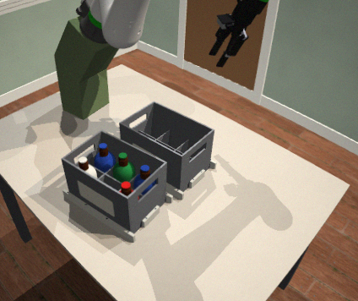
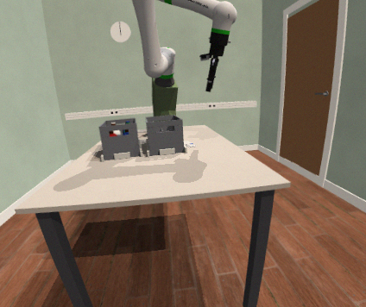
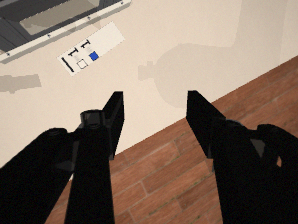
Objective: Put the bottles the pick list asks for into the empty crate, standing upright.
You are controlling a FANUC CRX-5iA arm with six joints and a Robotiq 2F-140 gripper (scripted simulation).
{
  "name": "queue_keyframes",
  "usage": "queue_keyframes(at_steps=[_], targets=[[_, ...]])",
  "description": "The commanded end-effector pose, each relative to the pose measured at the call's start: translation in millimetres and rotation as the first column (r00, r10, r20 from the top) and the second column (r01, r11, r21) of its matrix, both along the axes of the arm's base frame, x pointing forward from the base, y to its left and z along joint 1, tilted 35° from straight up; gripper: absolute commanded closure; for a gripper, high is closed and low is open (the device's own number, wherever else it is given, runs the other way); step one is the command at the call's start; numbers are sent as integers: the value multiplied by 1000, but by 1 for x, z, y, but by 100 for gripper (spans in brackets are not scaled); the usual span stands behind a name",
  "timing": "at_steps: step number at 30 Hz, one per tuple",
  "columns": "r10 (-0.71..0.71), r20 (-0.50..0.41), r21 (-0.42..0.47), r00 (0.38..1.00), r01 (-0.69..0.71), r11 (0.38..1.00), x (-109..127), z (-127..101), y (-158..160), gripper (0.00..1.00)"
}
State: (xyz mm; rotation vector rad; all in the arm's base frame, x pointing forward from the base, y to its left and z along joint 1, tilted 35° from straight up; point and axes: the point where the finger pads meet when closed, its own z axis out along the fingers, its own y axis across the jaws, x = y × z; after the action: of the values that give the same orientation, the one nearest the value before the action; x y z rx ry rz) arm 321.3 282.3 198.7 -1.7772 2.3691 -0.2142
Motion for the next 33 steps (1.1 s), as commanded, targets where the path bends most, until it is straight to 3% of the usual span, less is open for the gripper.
queue_keyframes(at_steps=[1, 7, 19, 21, 33], targets=[[146, 43, -40, 988, -145, 989, -5, 1, 6, 56], [274, 72, -84, 959, -268, 960, -10, 2, 14, 56], [584, 121, -215, 802, -554, 805, -24, 5, 33, 56], [584, 121, -215, 802, -554, 805, -24, 5, 33, 56], [839, 123, -367, 530, -761, 535, -45, 10, 60, 56]])
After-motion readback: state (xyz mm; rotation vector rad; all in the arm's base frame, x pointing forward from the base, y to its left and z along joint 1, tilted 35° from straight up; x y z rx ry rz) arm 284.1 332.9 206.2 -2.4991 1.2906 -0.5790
